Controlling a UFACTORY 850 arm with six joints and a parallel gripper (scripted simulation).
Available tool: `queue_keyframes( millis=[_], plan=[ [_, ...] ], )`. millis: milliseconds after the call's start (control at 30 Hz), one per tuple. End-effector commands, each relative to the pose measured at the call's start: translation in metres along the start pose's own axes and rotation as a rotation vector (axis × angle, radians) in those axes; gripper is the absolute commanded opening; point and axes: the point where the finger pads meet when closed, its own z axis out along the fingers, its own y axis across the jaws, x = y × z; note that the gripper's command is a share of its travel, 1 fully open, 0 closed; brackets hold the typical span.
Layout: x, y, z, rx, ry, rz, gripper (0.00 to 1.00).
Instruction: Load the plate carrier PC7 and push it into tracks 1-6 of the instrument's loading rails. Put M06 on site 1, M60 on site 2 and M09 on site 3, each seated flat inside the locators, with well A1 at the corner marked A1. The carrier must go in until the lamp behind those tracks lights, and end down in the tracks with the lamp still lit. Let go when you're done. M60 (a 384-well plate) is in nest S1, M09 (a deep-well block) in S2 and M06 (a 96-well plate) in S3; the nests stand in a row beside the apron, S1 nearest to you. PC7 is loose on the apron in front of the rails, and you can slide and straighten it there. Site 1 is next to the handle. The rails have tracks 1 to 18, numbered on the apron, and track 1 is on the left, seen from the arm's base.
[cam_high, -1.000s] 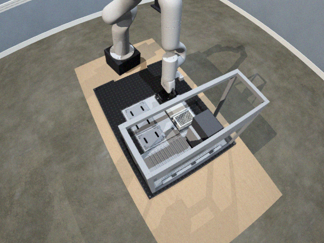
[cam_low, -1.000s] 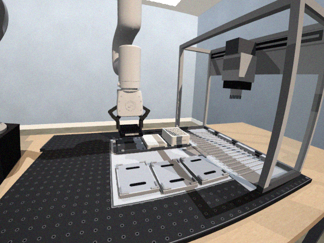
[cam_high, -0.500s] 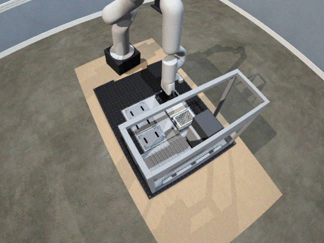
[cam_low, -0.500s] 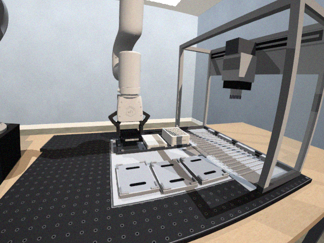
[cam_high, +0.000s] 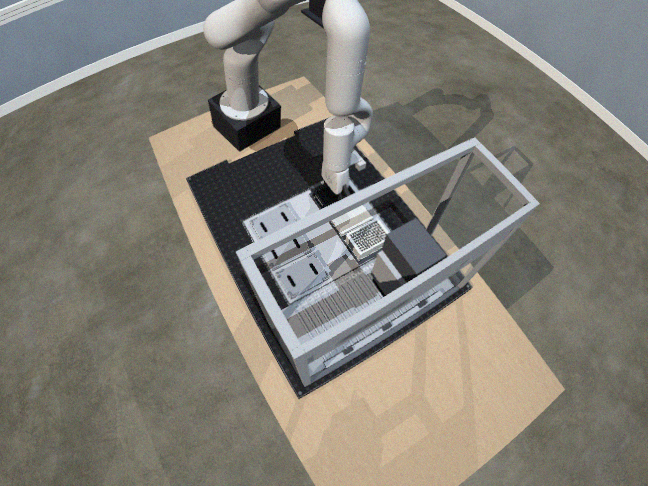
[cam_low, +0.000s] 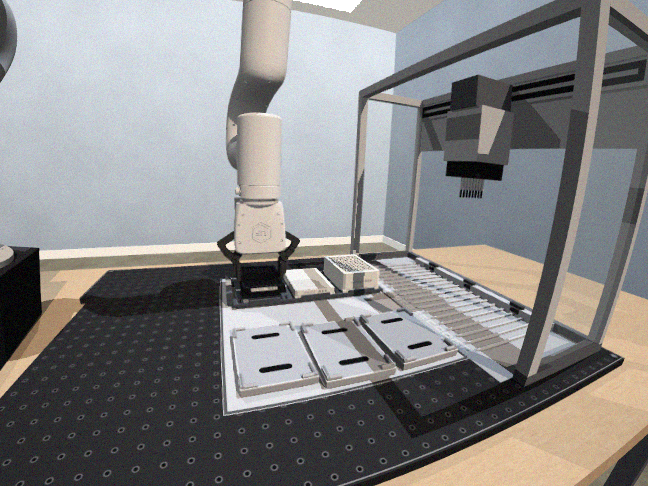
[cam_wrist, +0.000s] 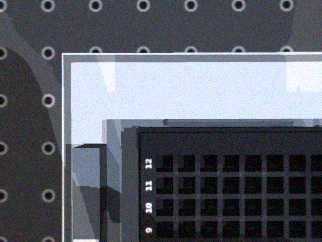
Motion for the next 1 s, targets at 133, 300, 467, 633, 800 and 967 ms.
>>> queue_keyframes(
  millis=[133,300,467,633,800,967],
  plan=[
    [0.0002,0.0007,-0.0002,-0.003,-0.004,0.000,0.00],
    [0.0002,0.0007,-0.0002,-0.003,-0.004,0.000,0.00],
    [0.0002,0.0007,0.0005,-0.003,-0.004,0.000,0.00],
    [0.0002,0.0007,0.0038,-0.003,-0.004,0.000,0.00],
    [0.0002,0.0008,0.0071,-0.003,-0.004,0.000,0.00],
    [0.0002,0.0008,0.0091,-0.003,-0.004,0.000,0.00]
  ],
)
